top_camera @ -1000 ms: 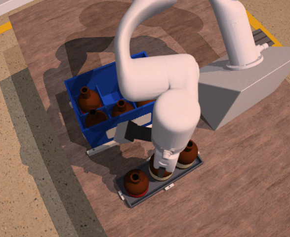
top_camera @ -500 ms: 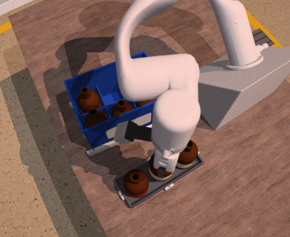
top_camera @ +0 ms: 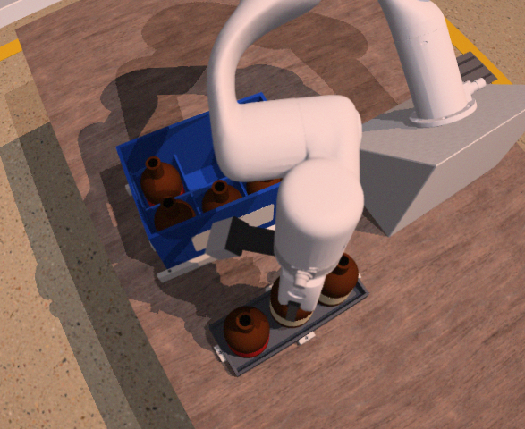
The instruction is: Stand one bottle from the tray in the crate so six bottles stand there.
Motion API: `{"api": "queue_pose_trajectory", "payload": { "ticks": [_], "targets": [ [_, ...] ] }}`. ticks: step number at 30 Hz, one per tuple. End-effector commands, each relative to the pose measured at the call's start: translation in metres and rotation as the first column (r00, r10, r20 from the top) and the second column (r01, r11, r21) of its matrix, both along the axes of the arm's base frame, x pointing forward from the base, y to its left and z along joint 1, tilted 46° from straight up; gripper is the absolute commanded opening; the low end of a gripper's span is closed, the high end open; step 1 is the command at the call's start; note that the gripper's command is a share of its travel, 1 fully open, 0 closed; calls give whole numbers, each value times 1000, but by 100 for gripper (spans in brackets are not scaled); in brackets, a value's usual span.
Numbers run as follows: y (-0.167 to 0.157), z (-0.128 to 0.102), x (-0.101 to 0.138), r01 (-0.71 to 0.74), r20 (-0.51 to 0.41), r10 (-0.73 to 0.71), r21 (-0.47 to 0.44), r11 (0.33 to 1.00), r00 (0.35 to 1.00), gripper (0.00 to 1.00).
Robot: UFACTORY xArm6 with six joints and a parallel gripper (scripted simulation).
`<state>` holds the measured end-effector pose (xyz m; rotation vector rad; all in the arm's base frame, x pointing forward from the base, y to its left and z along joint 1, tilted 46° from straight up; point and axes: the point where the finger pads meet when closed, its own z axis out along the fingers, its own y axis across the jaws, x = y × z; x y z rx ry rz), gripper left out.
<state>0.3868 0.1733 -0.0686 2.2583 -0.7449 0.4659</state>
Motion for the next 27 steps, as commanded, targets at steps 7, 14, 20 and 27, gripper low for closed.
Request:
{"api": "queue_pose_trajectory", "payload": {
  "ticks": [7, 14, 20, 27],
  "targets": [
    [8, 7, 0, -2, 3, 2, 3, 1000, 1000, 0],
    [14, 12, -1, -2, 3, 2, 3, 1000, 1000, 0],
    [19, 17, -2, -2, 3, 2, 3, 1000, 1000, 0],
    [23, 21, -2, -2, 3, 2, 3, 1000, 1000, 0]
  ]
}}
